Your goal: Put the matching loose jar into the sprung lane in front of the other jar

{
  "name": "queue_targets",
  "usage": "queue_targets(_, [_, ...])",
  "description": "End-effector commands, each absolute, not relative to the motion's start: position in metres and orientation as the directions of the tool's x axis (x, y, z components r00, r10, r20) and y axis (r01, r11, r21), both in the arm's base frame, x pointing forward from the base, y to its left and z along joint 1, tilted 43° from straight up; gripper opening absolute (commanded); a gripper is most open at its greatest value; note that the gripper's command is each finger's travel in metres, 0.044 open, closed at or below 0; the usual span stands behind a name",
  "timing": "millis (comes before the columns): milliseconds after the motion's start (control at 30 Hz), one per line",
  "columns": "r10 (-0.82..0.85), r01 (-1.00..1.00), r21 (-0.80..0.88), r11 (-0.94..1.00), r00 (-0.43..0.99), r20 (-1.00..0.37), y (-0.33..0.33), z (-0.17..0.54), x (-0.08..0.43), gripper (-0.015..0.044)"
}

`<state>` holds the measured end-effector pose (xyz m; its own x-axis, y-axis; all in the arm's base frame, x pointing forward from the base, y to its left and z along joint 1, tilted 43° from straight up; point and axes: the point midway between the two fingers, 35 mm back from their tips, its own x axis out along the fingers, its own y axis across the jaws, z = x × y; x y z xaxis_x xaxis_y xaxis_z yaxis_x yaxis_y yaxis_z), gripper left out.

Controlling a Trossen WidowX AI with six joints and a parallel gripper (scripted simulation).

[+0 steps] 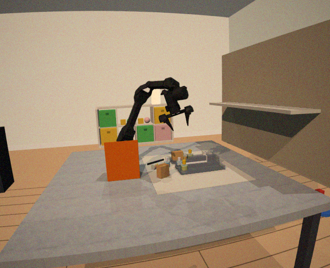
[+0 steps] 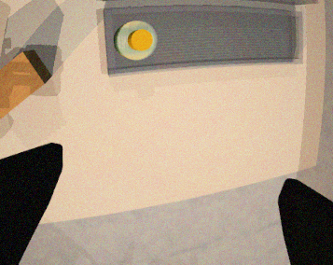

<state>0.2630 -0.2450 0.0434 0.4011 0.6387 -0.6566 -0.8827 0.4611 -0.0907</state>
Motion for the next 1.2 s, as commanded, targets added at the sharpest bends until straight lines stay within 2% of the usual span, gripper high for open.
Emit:
queue_targets(0, [0.640, -0.881, -0.080, 0.466, 0.398, -0.657, -0.243, 0.043, 0.264, 0.0426])
queue_targets(200, [0.662, -0.757, 0.244, 0.607, 0.311, -0.682, -0.181, 0.042, 0.284, 0.0440])
queue_targets(467, [0.674, -0.353, 0.592, 0.725, 0.186, -0.715, -0.084, 0.037, 0.285, 0.0440])
queue_targets(800, [0.670, 0.066, 0.676, 0.734, 0.096, -0.736, -0.010, 0.031, 0.261, 0.0440])
queue_targets(1167, [0.670, 0.074, 0.676, 0.733, 0.094, -0.737, -0.004, 0.032, 0.257, 0.0440])
